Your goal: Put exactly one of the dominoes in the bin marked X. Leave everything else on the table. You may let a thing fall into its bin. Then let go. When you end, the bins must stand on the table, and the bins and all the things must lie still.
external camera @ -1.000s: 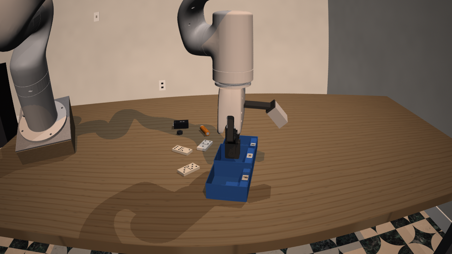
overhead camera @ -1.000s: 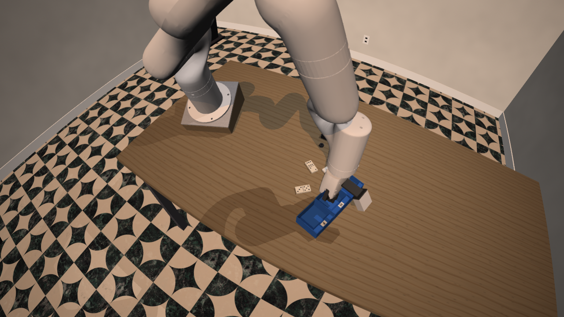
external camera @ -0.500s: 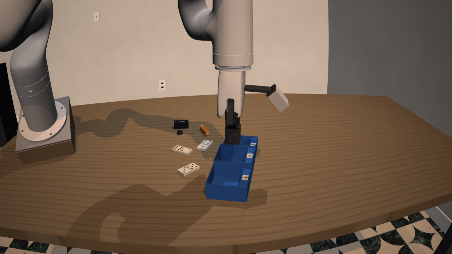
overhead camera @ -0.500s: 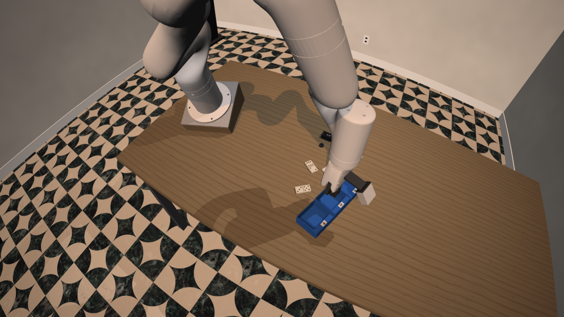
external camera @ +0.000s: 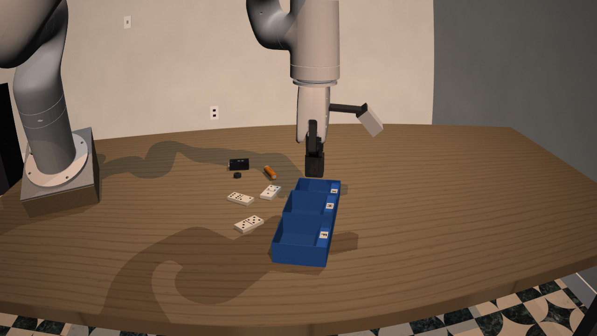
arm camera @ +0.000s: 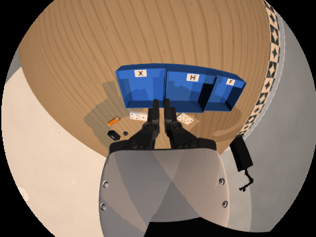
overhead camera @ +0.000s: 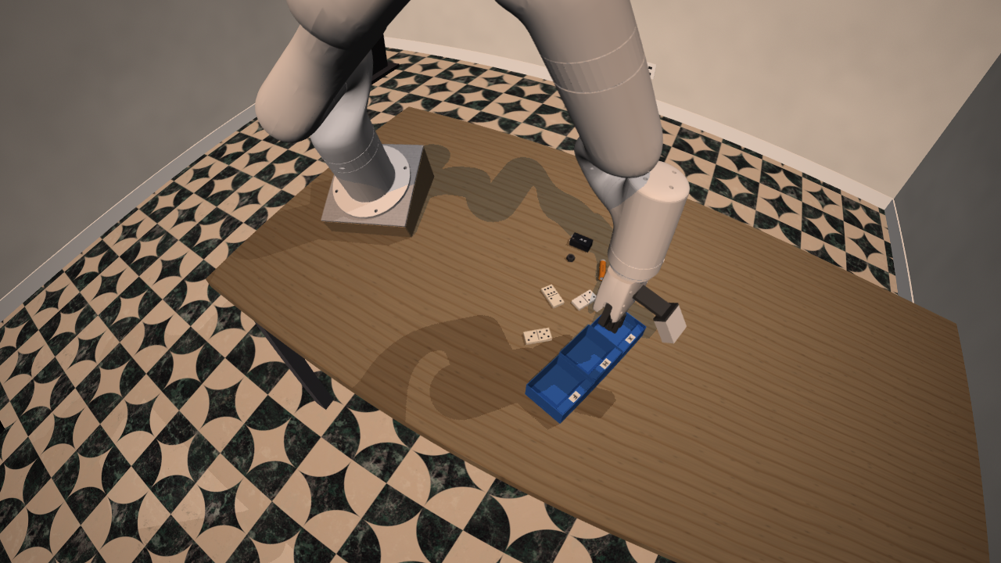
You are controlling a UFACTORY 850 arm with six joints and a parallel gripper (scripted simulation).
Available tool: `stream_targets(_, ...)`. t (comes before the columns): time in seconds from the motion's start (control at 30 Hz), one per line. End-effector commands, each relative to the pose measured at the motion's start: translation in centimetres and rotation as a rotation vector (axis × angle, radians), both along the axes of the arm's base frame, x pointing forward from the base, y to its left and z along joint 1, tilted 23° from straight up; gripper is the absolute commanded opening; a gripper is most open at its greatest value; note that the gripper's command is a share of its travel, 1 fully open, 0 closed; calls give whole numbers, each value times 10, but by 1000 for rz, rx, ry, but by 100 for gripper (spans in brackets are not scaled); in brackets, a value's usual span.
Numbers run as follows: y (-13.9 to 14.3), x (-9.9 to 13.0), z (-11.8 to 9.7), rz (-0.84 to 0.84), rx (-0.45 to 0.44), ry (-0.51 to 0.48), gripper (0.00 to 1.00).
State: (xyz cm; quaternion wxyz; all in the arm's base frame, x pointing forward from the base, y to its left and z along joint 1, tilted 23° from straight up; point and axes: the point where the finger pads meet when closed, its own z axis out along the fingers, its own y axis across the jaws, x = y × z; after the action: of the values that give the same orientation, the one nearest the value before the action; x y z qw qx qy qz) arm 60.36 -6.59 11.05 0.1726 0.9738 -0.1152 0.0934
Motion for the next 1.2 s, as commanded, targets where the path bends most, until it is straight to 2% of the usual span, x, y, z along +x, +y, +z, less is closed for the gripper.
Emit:
stream_targets(0.0, 19, 10, -5, 0, 0, -1, 7)
stream_targets(0.27, 27, 14, -8, 0, 0, -1, 7)
stream_targets(1.07, 6, 22, -62, 0, 0, -1, 7)
stream_targets(1.17, 6, 22, -63, 0, 0, -1, 7)
